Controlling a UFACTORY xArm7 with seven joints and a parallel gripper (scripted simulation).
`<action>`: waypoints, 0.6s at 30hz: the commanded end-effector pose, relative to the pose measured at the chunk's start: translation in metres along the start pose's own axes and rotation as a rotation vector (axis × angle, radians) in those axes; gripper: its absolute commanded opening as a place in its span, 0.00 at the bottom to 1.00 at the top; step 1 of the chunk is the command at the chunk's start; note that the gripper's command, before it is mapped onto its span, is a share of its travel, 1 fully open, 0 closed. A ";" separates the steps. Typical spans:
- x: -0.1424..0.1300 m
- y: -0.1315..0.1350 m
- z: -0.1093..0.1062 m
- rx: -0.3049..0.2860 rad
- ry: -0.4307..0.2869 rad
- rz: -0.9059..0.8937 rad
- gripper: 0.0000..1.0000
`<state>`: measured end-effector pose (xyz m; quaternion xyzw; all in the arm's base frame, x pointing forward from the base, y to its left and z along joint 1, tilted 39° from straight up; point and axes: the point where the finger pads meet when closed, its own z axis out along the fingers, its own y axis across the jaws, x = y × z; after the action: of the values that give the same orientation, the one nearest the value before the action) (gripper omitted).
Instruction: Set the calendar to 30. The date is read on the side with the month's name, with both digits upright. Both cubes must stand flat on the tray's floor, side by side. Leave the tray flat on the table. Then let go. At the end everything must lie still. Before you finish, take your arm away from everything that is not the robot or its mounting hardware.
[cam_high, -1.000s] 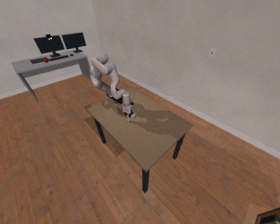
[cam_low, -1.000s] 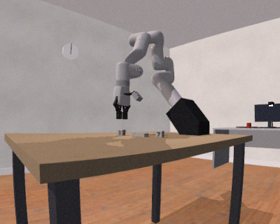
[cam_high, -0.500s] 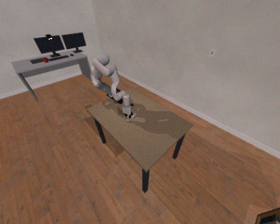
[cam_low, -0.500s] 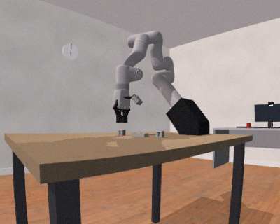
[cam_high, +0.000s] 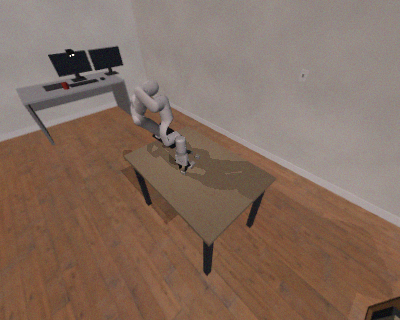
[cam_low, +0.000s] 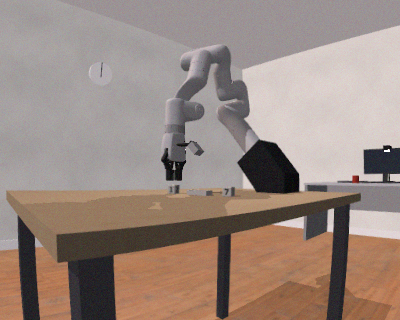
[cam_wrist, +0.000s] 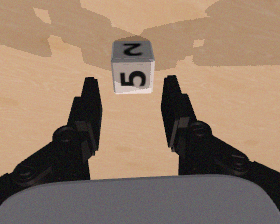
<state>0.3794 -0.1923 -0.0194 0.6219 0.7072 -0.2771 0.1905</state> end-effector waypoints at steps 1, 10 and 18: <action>0.000 0.002 0.002 -0.004 0.000 0.000 0.49; 0.000 0.002 0.007 -0.004 0.000 0.000 0.49; 0.000 0.002 0.008 -0.004 0.000 0.000 0.49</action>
<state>0.3791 -0.1980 -0.0267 0.6219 0.7073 -0.2770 0.1906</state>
